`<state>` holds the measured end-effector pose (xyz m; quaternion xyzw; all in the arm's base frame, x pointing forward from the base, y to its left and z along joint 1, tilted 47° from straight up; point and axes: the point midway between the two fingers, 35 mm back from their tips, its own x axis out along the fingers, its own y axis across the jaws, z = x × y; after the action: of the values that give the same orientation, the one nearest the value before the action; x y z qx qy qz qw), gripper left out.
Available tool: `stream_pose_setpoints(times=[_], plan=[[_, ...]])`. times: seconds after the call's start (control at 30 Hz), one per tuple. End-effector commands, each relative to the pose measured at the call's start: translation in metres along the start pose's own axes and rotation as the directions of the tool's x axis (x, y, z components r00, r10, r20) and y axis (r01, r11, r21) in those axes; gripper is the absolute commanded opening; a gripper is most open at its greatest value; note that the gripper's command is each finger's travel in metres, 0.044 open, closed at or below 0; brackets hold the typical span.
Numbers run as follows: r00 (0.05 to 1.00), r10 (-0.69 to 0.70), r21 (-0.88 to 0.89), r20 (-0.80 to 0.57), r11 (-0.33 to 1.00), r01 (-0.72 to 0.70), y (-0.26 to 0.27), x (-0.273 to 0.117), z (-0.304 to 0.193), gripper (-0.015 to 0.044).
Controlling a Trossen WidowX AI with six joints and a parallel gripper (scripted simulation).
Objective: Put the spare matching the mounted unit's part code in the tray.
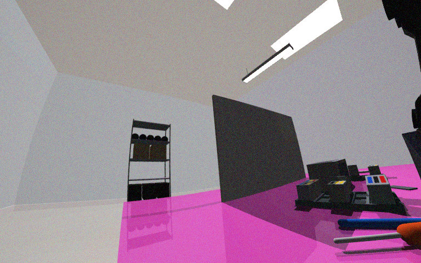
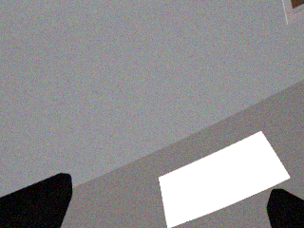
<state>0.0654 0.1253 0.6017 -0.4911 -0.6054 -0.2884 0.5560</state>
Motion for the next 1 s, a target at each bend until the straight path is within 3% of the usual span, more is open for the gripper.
stream_pose_setpoints(times=[0.0,0.27,0.53,0.77,0.97], plan=[[1.000,0.000,0.000,0.000,1.000,0.000,0.000,0.000,0.000,0.0426],[1.000,0.025,-0.001,0.016,1.000,-0.025,0.009,0.002,0.004,0.0440],[0.947,0.293,-0.015,0.129,0.956,-0.293,0.104,0.008,0.023,0.0440],[0.807,0.554,0.009,0.203,0.823,-0.568,0.199,-0.012,0.027,0.0440],[0.602,0.767,0.061,0.221,0.605,-0.794,0.282,-0.055,0.009,0.0440]])
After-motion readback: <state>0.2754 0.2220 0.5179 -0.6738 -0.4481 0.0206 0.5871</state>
